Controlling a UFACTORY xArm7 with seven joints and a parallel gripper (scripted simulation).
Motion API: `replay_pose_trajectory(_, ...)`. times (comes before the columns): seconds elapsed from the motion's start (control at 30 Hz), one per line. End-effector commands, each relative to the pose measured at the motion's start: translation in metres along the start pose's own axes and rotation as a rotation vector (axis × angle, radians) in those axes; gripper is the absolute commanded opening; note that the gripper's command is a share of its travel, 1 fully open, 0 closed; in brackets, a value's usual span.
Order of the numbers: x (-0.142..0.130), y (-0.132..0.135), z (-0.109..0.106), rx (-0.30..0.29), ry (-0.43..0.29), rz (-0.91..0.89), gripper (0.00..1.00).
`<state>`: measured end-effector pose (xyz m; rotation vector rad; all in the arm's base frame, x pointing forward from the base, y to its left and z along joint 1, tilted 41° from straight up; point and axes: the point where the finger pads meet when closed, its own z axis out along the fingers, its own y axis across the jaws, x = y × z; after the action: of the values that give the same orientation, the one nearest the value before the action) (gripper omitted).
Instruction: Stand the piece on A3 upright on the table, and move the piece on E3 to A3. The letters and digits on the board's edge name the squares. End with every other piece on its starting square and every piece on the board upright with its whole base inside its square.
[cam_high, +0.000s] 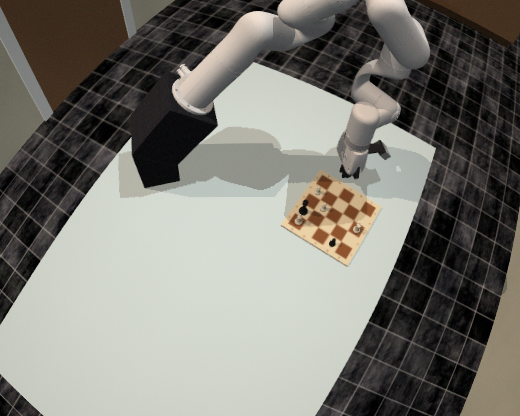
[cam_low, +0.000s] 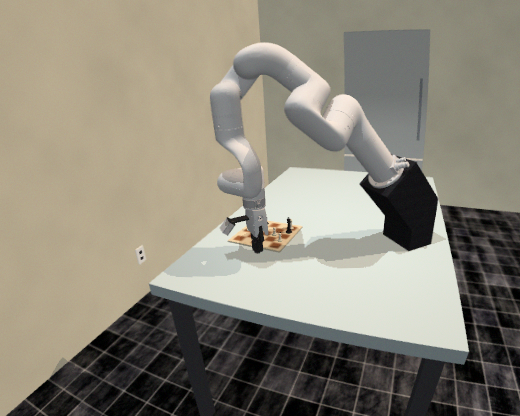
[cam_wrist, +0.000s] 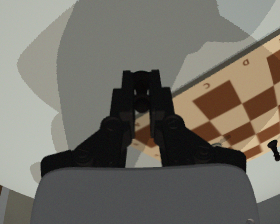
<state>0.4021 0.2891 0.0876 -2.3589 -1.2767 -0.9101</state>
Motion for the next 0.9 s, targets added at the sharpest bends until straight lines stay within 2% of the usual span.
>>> replay_pose_trajectory(0.0,0.0004,0.0007,-0.0004,-0.002,0.001,0.000,0.00)
replay_pose_trajectory(0.87,0.0004,0.0008,0.0024,-0.002,0.001,0.000,0.00)
